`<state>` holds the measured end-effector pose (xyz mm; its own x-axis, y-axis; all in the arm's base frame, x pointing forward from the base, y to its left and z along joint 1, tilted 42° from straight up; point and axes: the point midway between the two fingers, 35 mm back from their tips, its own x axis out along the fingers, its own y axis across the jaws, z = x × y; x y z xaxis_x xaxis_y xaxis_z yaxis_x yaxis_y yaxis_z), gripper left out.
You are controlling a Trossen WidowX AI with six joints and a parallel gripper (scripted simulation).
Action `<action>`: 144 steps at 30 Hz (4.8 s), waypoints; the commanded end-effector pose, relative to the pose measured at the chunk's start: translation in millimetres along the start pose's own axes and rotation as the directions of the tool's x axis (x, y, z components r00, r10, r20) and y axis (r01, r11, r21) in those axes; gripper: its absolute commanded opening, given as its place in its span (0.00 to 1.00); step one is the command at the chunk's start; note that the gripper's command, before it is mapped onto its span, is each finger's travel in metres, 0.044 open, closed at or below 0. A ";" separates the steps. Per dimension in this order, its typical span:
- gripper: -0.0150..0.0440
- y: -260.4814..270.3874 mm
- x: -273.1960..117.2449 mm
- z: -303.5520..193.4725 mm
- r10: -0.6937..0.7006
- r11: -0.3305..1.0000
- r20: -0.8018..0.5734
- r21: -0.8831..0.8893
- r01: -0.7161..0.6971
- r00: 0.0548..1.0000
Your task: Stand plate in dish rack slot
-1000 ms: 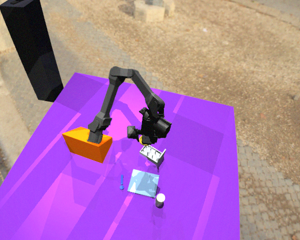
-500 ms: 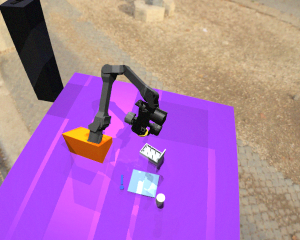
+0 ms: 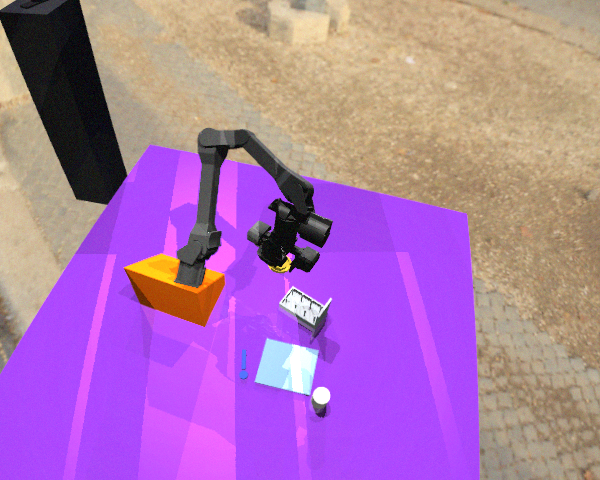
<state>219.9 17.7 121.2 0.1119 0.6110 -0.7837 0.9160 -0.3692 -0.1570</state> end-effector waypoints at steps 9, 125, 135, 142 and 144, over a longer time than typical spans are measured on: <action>0.25 7.0 38.6 25.6 0.019 0.987 0.265 -0.161 0.025 0.964; 0.25 16.5 133.9 -16.9 0.998 0.063 0.063 -0.995 -0.073 0.008; 0.25 27.5 133.5 -17.7 0.998 0.062 0.061 -0.995 -0.075 0.008; 0.25 28.7 154.1 -19.2 0.998 0.061 0.060 -0.995 -0.076 0.009; 0.25 28.7 154.1 -19.2 0.998 0.061 0.060 -0.995 -0.076 0.009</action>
<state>269.6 112.0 10.0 0.8927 -0.4006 -0.2064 0.4329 0.6350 0.6398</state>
